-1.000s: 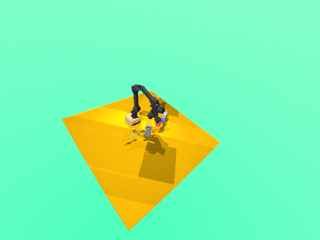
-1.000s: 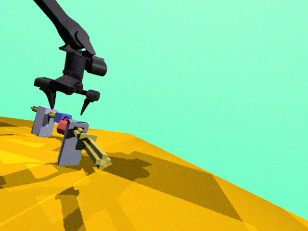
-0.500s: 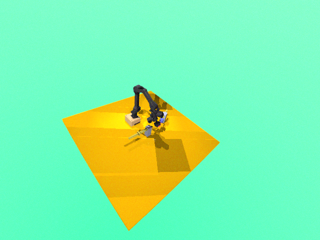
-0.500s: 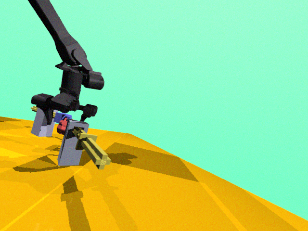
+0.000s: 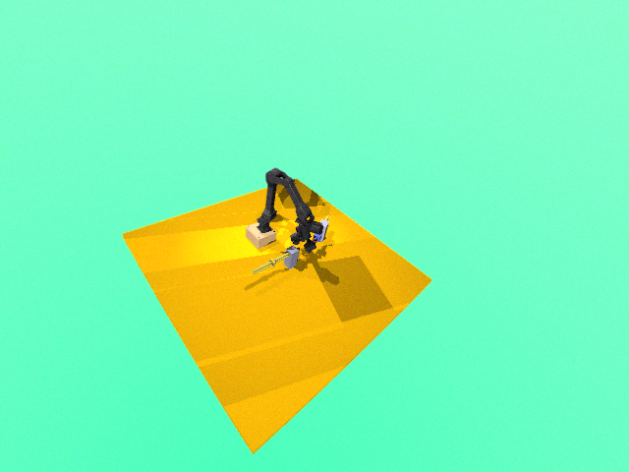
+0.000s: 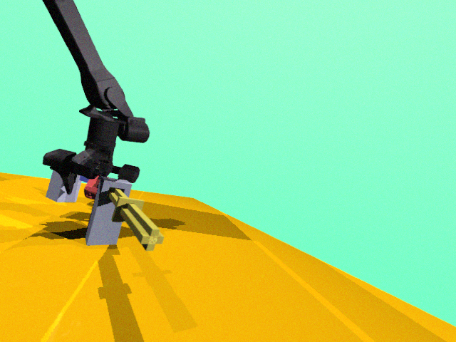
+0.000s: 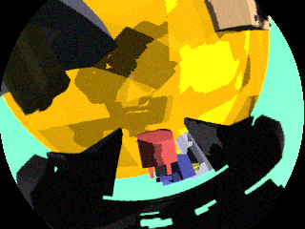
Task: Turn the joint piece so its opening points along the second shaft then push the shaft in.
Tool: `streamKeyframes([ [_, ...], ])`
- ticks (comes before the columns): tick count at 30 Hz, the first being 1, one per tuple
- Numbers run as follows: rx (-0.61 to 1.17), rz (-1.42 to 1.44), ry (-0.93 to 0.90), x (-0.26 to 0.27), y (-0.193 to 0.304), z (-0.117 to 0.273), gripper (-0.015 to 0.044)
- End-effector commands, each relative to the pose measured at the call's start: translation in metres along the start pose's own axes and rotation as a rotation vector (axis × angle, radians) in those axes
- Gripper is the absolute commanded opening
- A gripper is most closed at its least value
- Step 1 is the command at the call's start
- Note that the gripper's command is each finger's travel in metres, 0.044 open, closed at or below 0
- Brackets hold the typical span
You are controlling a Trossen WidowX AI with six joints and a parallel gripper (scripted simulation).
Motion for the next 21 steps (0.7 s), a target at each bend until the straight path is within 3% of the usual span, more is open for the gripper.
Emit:
streamKeyframes([
  [1,0.006,-0.001,-0.006,-0.002,0.013,-0.003,0.0440],
  [21,0.007,-0.001,-0.006,-0.002,0.014,-0.029,0.0440],
])
Point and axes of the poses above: the point midway between the two fingers, 35 mm back from their tips, its own z axis back along the fingers, its own x axis across the jaws, y = z × x, the point moved 4 cm from there along z, back along the fingers, and after that the axes turned 14 degrees about -z, right-handed, at the moved point
